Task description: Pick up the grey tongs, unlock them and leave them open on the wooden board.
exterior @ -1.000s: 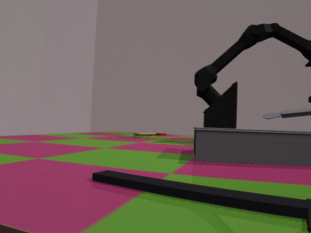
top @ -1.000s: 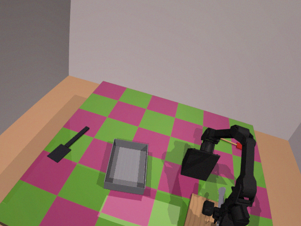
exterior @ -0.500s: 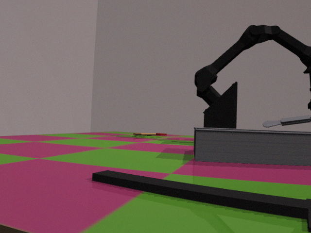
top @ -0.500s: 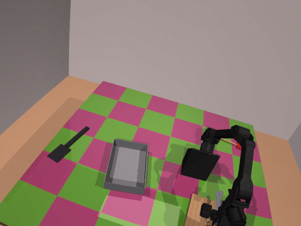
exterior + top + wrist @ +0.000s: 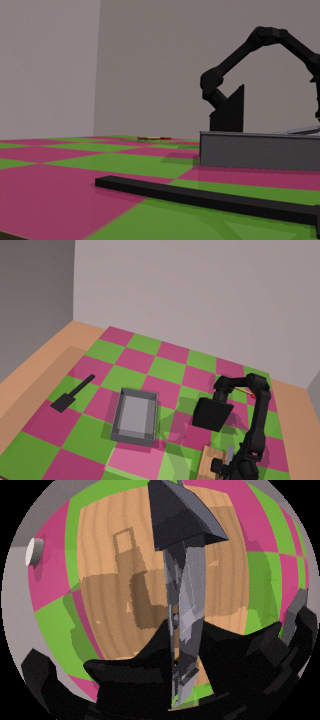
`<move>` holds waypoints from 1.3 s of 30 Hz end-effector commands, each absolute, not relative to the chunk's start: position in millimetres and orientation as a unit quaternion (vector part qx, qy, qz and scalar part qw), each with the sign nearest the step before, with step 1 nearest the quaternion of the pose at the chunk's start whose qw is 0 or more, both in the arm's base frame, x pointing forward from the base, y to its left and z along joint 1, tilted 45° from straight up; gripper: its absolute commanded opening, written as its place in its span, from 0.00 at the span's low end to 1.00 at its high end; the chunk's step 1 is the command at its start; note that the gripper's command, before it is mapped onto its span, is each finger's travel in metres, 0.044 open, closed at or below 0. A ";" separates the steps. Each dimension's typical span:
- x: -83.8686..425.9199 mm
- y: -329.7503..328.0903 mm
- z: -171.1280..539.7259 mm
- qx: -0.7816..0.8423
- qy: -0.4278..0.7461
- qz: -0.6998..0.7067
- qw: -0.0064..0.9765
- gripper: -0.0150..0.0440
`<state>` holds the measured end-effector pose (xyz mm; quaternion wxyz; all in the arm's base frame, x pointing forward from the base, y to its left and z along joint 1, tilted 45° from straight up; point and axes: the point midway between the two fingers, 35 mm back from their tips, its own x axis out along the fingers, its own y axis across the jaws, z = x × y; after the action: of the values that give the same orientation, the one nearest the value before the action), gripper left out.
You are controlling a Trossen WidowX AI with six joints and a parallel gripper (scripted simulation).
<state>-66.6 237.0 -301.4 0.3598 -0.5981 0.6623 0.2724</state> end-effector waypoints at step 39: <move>-27.8 253.6 -287.4 -0.601 0.663 0.263 0.360 1.00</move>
<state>-52.9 238.8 -297.0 0.3571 -0.6023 0.6621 0.2672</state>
